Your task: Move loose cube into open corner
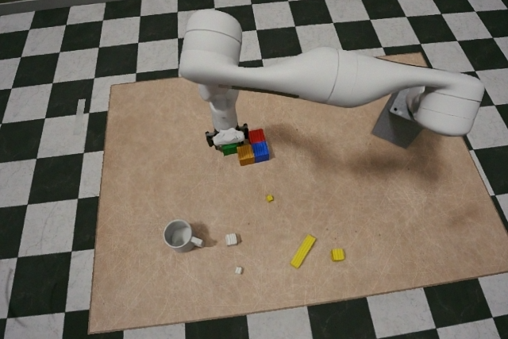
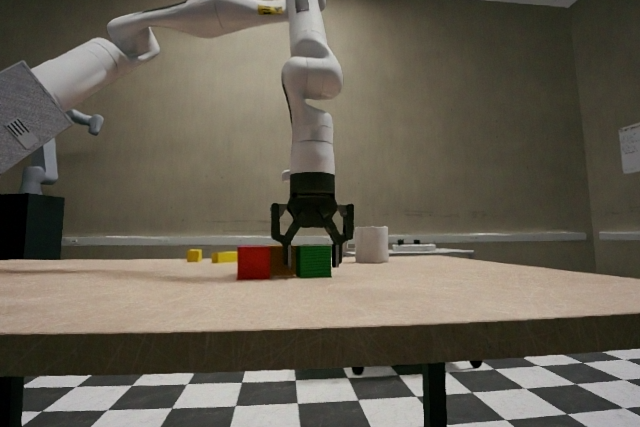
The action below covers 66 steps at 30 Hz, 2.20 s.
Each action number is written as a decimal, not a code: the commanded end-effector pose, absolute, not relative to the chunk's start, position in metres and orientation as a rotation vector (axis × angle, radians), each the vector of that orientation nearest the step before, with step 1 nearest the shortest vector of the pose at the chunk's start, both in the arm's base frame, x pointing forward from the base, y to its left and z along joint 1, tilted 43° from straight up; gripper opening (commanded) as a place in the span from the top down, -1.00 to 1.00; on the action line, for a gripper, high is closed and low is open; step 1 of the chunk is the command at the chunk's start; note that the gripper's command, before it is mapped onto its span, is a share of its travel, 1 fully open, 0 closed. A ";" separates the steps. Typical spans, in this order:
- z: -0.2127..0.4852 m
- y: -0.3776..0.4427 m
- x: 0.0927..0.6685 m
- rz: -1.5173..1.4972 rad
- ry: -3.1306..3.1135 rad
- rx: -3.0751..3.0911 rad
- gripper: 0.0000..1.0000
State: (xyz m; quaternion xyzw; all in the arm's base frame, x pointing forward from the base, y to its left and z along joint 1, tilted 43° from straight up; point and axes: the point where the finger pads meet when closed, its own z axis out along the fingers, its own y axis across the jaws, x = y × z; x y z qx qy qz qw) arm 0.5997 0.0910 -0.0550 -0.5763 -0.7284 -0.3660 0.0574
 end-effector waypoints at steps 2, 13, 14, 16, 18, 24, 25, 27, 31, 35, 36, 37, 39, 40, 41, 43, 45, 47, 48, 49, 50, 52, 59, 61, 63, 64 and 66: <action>-0.054 0.090 0.600 -1.111 -2.209 -1.749 -0.62; -0.047 0.084 0.597 -1.111 -2.209 -1.749 -0.62; -0.045 0.083 0.596 -1.111 -2.209 -1.749 -0.62; -0.045 0.083 0.596 -1.111 -2.209 -1.749 -0.62; -0.042 0.080 0.595 -1.111 -2.209 -1.749 -0.62; -0.031 0.071 0.589 -1.111 -2.209 -1.749 -0.62; -0.029 0.069 0.588 -1.111 -2.209 -1.749 -0.62; -0.024 0.065 0.586 -1.111 -2.209 -1.749 -0.62; -0.015 0.058 0.582 -1.111 -2.209 -1.749 -0.62; -0.011 0.054 0.580 -1.111 -2.209 -1.749 -0.62; -0.008 0.052 0.579 -1.111 -2.209 -1.749 -0.62; -0.006 0.050 0.578 -1.111 -2.209 -1.749 -0.62; -0.002 0.047 0.576 -1.111 -2.209 -1.749 -0.62; 0.000 0.045 0.575 -1.111 -2.209 -1.749 -0.62; 0.002 0.043 0.574 -1.111 -2.209 -1.749 -0.62; 0.006 0.040 0.572 -1.111 -2.209 -1.749 -0.62; 0.010 0.037 0.570 -1.111 -2.209 -1.749 -0.62; 0.012 0.035 0.569 -1.111 -2.209 -1.749 -0.62; 0.014 0.034 0.568 -1.111 -2.209 -1.749 -0.62; 0.014 0.034 0.568 -1.111 -2.209 -1.749 -0.62; 0.014 0.034 0.568 -1.111 -2.209 -1.749 -0.62; 0.016 0.032 0.567 -1.111 -2.209 -1.749 -0.62; 0.020 0.029 0.566 -1.111 -2.209 -1.749 -0.62; 0.020 0.029 0.565 -1.111 -2.209 -1.749 -0.62; 0.020 0.029 0.565 -1.111 -2.209 -1.749 -0.62; 0.020 0.029 0.565 -1.111 -2.209 -1.749 -0.62; 0.020 0.029 0.565 -1.111 -2.209 -1.749 0.80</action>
